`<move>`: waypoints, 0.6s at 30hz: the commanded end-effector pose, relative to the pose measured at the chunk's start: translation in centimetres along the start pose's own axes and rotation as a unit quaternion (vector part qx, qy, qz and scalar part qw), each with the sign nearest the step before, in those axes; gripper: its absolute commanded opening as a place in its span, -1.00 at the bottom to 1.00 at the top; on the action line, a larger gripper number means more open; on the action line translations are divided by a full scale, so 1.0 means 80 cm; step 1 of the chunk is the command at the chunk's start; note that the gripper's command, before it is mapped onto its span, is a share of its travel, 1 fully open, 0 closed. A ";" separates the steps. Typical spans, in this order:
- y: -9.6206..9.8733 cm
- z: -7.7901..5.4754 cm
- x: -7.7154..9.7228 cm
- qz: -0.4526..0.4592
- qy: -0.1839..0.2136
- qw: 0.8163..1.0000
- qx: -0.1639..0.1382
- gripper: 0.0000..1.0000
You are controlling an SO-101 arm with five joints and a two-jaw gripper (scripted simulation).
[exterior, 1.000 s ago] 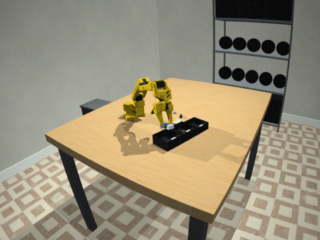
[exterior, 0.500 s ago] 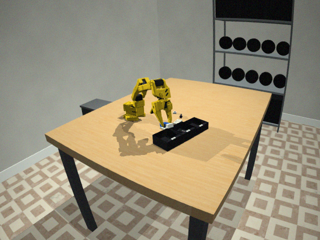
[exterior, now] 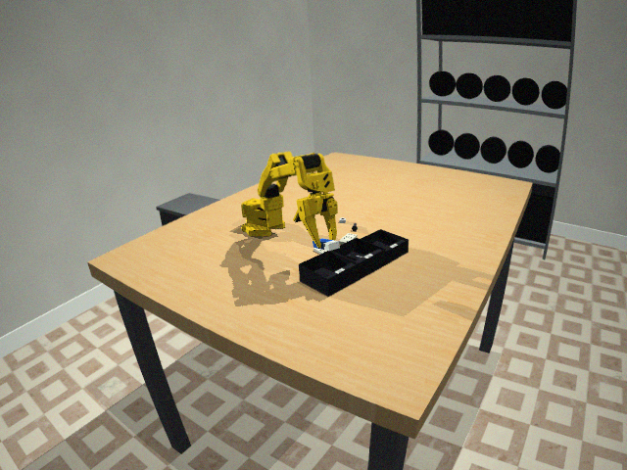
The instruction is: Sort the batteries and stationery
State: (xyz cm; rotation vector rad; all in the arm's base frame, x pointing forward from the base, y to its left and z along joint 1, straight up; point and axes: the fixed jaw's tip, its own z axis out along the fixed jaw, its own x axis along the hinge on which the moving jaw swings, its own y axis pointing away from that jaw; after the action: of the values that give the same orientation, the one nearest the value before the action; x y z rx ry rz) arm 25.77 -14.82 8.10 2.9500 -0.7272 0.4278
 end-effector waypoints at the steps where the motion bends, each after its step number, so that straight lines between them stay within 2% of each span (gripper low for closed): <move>1: 0.003 -0.008 0.005 0.002 0.017 1.000 -0.001 -1.00; 18: 0.003 0.009 0.001 0.001 0.009 1.000 -0.001 -1.00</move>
State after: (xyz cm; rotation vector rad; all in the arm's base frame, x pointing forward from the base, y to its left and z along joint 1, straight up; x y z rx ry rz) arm 25.63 -14.75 6.15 2.9696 -0.7320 0.3608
